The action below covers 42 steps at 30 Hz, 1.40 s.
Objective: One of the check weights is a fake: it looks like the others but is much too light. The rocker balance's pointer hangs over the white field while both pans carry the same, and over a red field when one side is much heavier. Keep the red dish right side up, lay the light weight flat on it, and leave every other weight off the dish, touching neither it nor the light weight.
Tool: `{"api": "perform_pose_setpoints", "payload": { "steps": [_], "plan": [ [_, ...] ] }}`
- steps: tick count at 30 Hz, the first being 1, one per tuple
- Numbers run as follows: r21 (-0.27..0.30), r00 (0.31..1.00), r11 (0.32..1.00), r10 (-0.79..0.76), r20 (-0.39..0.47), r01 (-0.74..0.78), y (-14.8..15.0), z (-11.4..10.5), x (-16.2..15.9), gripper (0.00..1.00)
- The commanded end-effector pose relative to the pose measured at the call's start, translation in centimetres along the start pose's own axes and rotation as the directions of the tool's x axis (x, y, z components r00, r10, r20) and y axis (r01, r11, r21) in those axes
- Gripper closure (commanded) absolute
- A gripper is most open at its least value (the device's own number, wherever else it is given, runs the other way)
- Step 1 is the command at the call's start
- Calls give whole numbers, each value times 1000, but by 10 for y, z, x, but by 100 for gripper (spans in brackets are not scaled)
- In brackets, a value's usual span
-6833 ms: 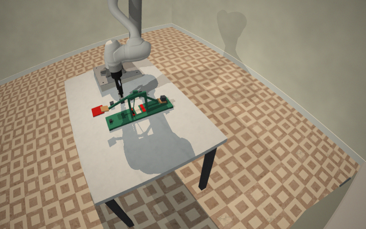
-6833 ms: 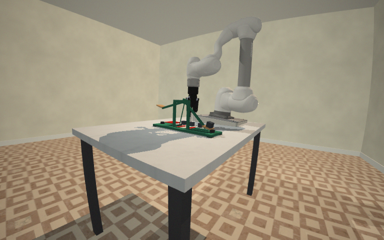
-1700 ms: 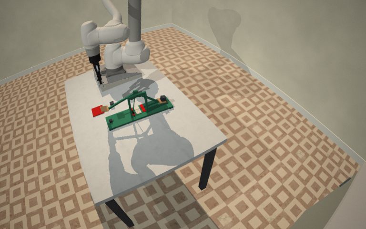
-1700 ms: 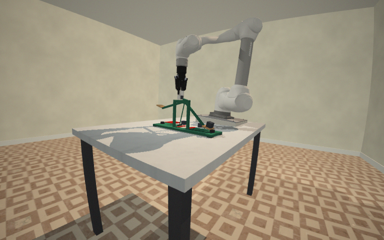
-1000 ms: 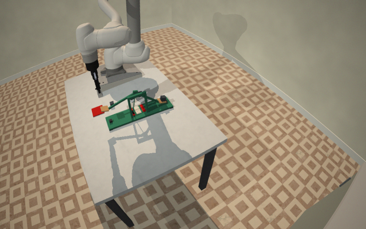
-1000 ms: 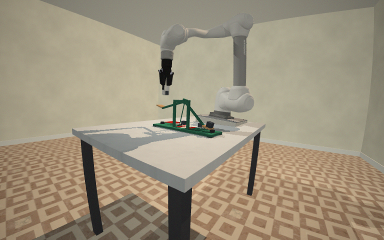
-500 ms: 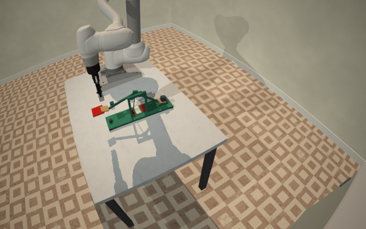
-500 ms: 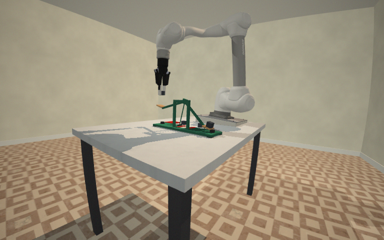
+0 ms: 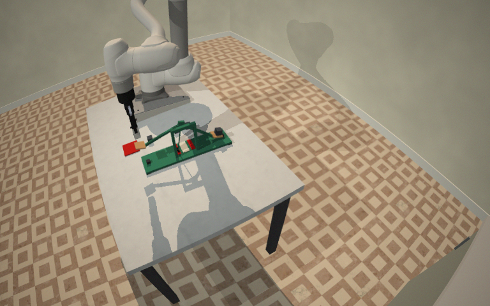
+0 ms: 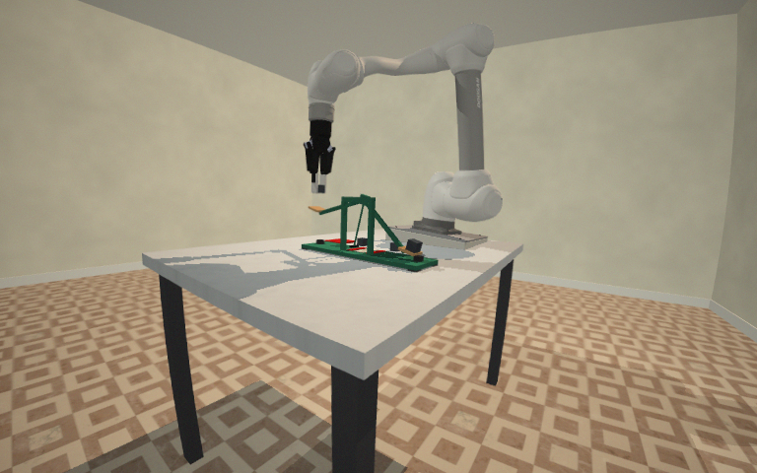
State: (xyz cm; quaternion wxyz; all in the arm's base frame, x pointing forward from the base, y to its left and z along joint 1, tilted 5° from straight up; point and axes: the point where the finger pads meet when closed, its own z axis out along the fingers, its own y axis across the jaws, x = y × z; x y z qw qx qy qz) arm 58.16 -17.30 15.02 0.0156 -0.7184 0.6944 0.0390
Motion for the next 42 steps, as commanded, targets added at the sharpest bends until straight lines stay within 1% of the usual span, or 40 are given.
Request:
{"api": "perform_pose_setpoints", "payload": {
  "steps": [1,7,12,20,42],
  "plan": [
    [0,1000,1000,0,0,0,0,10,0,76],
    [0,1000,1000,0,0,0,0,29,0,76],
    [0,1000,1000,0,0,0,-1,40,0,76],
    [0,1000,1000,0,0,0,-1,45,0,76],
    [0,1000,1000,0,0,0,-1,45,0,76]
  ]
}}
